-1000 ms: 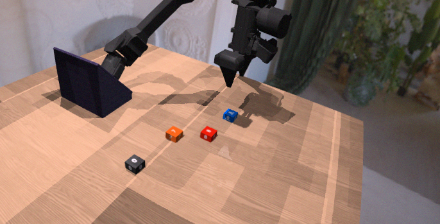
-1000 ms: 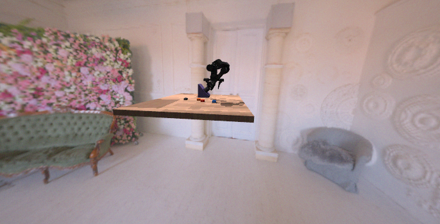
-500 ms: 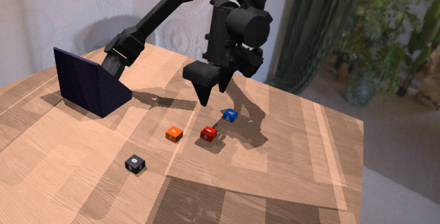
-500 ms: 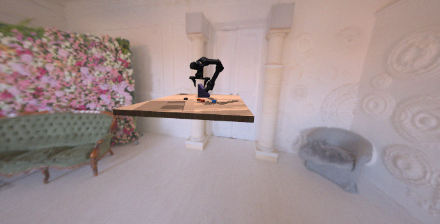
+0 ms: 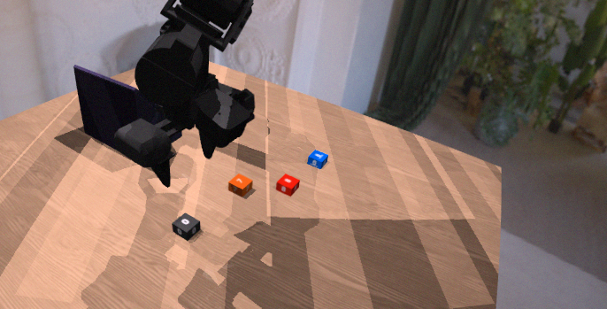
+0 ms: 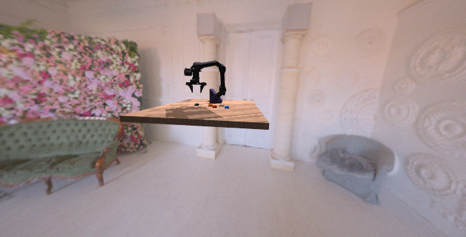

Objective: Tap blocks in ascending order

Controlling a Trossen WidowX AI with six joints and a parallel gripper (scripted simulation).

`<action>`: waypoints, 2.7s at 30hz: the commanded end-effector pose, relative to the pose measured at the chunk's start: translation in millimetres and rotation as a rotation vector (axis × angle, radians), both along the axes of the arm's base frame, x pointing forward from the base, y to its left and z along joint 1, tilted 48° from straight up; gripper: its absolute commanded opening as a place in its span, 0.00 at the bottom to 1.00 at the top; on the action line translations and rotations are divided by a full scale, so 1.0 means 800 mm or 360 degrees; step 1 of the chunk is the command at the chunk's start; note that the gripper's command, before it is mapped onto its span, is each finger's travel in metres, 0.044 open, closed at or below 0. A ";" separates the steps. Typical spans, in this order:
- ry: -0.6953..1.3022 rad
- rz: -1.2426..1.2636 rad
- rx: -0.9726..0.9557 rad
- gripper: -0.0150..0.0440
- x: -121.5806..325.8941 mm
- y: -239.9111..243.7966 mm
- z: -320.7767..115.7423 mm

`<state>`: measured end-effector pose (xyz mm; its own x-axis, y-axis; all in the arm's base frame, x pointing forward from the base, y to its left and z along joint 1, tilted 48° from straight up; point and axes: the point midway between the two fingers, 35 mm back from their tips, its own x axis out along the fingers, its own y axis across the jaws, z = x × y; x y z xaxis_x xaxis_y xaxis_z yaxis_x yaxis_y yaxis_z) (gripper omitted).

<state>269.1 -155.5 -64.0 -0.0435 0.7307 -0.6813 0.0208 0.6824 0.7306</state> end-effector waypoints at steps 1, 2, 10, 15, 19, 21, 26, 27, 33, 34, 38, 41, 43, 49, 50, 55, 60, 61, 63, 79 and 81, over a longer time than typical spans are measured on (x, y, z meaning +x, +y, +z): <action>-0.0028 0.0031 -0.0010 0.93 -0.003 -0.004 -0.005; -0.0028 0.0031 -0.0010 0.89 -0.002 -0.001 -0.007; -0.0031 0.0031 -0.0005 0.53 -0.007 0.071 -0.074; -0.0031 0.0031 -0.0005 0.31 -0.007 0.071 -0.074; -0.0031 0.0031 -0.0005 0.29 -0.007 0.071 -0.074; -0.0031 0.0031 -0.0005 0.29 -0.007 0.071 -0.074; -0.0031 0.0031 -0.0005 0.29 -0.007 0.071 -0.074; -0.0031 0.0031 -0.0005 0.29 -0.007 0.071 -0.074; -0.0031 0.0031 -0.0005 0.29 -0.007 0.077 -0.080; -0.0031 0.0031 -0.0005 0.29 -0.007 0.079 -0.082; -0.0031 0.0031 -0.0005 0.29 -0.007 0.085 -0.087; -0.0031 0.0031 -0.0004 0.29 -0.007 0.089 -0.091; -0.0031 0.0031 -0.0004 0.29 -0.008 0.092 -0.094; -0.0031 0.0031 -0.0003 0.29 -0.008 0.099 -0.100; -0.0031 0.0031 -0.0003 0.29 -0.008 0.099 -0.100; -0.0031 0.0034 -0.0007 0.29 -0.007 0.083 -0.086; -0.0031 0.0031 -0.0005 0.29 -0.007 0.071 -0.074; -0.0031 0.0031 -0.0005 0.29 -0.007 0.071 -0.074; -0.0034 0.0030 -0.0011 0.29 -0.005 0.060 -0.066; -0.0023 0.0014 -0.0062 0.29 0.058 0.054 0.072; -0.0025 0.0010 -0.0068 0.29 0.072 0.076 0.096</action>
<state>302.8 -123.3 -25.8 -0.0483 0.7117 -0.7008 0.0159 0.7021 0.7119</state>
